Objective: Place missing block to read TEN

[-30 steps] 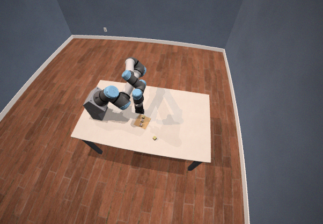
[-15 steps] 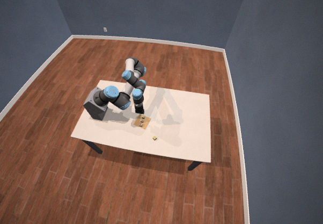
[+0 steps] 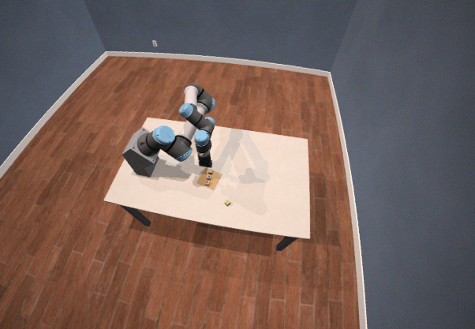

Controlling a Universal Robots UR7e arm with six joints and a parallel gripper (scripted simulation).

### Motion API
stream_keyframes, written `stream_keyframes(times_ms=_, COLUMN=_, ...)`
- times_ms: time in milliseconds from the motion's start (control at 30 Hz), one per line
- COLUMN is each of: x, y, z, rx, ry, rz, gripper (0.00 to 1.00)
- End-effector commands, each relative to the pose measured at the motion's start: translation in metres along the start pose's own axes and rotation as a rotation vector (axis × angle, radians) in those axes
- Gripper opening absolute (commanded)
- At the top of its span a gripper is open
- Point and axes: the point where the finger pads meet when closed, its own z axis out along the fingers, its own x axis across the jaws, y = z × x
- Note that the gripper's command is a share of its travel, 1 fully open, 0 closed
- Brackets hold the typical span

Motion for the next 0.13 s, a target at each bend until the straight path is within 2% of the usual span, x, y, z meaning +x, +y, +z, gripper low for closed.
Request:
stream_keyframes(times_ms=0, x=0.0001, y=0.0, z=-0.0002, rx=0.0, ry=0.0, rz=0.0, gripper=1.0)
stream_keyframes(times_ms=100, x=0.0001, y=0.0, z=-0.0002, rx=0.0, ry=0.0, rz=0.0, gripper=1.0)
